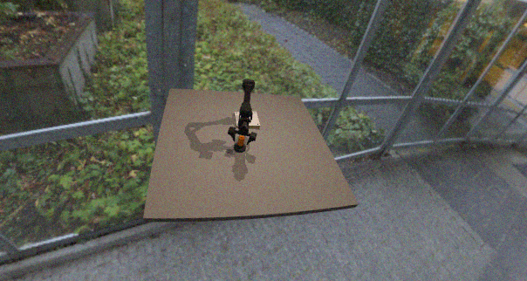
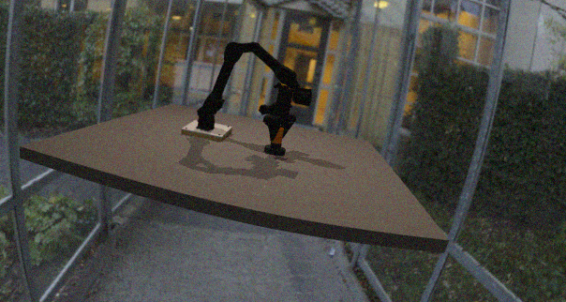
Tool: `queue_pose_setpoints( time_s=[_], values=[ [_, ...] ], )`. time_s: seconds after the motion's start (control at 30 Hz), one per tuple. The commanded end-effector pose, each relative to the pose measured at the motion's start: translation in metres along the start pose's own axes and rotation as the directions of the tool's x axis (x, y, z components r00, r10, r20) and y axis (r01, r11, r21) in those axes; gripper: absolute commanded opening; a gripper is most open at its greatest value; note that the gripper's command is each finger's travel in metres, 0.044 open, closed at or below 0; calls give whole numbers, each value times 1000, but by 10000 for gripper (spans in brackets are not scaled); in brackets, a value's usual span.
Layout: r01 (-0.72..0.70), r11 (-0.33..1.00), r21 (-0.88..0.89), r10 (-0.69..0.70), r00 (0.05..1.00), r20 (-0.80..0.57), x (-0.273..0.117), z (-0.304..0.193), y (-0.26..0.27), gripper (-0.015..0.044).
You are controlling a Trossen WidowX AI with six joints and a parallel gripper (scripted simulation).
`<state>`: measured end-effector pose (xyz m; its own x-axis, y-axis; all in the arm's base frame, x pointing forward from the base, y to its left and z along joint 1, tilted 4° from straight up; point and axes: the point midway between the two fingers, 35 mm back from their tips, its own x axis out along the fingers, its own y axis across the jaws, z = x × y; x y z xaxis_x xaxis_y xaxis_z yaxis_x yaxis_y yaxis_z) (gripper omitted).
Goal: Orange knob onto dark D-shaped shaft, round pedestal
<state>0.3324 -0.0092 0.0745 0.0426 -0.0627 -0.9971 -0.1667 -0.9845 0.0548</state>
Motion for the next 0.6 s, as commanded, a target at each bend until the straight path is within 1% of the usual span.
queue_pose_setpoints(
  time_s=[0.0,0.17,0.23,0.57],
  values=[
    [0,1000,0,0,1000,-1,-9,-2,0,440],
    [1,1000,0,-1,1000,-1,-75,-3,-1,440],
    [1,1000,0,-1,1000,-1,-93,-1,0,440],
    [1,1000,0,-1,1000,-1,-95,-3,0,440]
  ],
)
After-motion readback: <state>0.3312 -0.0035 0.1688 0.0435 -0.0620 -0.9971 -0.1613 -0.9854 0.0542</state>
